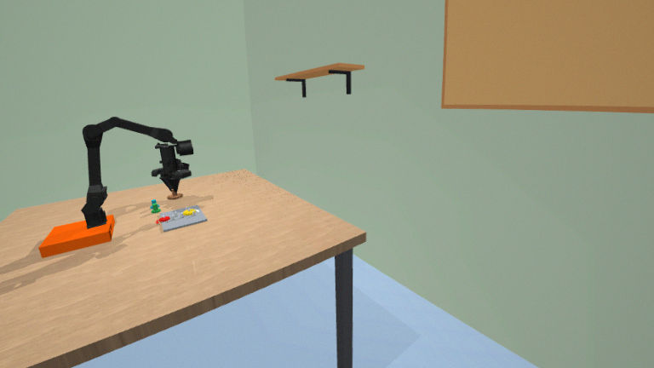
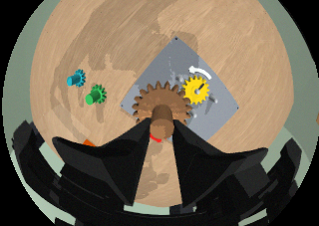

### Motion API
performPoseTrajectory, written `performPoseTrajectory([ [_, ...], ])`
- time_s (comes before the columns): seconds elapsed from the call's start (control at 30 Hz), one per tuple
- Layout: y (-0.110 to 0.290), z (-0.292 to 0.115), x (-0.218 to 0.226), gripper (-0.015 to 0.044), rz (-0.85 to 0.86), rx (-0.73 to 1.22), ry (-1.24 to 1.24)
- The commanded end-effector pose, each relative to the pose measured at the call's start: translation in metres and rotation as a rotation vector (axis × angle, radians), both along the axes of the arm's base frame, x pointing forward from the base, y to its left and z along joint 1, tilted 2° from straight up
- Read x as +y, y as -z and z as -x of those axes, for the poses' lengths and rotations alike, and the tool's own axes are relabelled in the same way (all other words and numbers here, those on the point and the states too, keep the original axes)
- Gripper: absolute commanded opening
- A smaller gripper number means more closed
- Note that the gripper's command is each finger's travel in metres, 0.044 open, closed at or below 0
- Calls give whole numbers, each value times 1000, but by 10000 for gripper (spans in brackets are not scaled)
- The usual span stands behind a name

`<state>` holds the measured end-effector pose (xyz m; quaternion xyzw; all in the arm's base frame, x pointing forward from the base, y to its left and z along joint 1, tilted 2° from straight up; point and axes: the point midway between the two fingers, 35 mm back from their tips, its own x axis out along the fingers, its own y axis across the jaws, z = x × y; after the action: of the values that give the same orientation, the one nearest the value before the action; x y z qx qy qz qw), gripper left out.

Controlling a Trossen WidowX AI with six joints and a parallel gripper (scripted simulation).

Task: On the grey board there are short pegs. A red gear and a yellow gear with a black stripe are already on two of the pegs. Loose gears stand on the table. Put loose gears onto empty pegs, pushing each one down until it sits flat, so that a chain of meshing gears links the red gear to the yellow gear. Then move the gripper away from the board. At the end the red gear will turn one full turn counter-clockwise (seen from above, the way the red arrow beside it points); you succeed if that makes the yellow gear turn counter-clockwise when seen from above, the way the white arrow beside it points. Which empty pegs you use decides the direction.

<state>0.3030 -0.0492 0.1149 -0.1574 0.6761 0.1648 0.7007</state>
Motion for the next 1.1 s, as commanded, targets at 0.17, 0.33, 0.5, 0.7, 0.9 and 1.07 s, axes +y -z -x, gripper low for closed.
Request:
performPoseTrajectory([
  [0.17,13,8,-18,0,0,-2,-4],
  [0.33,21,13,-29,0,1,-2,-4],
  [0.5,26,17,-35,0,2,-1,-4],
  [0.7,24,18,-36,0,2,-1,-4],
  [0.9,24,18,-36,0,2,-1,-4],
  [1.07,24,18,-36,0,2,-1,-4],
])
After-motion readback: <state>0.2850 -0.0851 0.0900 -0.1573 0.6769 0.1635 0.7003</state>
